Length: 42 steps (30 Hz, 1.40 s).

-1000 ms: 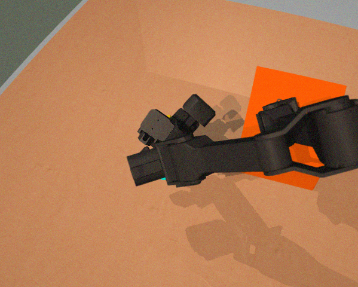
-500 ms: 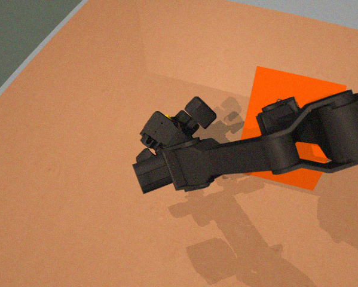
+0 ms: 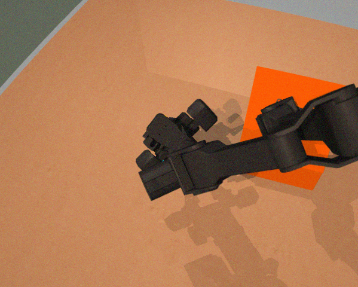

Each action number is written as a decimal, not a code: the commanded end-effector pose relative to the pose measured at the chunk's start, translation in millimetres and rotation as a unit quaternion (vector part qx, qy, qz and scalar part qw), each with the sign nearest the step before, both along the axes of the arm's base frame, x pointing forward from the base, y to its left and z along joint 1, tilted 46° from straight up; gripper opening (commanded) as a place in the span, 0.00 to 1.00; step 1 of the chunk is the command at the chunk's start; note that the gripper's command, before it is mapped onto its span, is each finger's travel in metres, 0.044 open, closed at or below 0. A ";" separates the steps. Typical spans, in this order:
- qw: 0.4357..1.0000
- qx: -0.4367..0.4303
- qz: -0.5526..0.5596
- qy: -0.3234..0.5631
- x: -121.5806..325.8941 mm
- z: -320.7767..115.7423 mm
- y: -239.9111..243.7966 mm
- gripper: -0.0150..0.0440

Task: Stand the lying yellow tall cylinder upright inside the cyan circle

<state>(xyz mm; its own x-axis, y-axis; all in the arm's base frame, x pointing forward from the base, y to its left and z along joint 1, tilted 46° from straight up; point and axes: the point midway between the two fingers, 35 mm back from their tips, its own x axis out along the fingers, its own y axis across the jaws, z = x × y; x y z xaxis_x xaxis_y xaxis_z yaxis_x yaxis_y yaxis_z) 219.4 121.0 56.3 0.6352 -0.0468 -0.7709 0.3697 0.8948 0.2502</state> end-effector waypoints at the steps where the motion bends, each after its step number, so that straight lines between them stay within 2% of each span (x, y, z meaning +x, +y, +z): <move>1: 1.000 0.002 -0.007 -0.012 -0.9 1.0 -1.6 0.43; 42: 0.986 0.057 -0.063 -0.147 -6.1 21.7 1.6 0.43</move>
<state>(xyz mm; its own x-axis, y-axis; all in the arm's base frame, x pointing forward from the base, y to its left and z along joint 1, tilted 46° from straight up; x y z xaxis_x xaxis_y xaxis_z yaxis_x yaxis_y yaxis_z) 214.5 124.5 77.3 0.8168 -0.0594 -0.5739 0.3720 0.8146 0.4451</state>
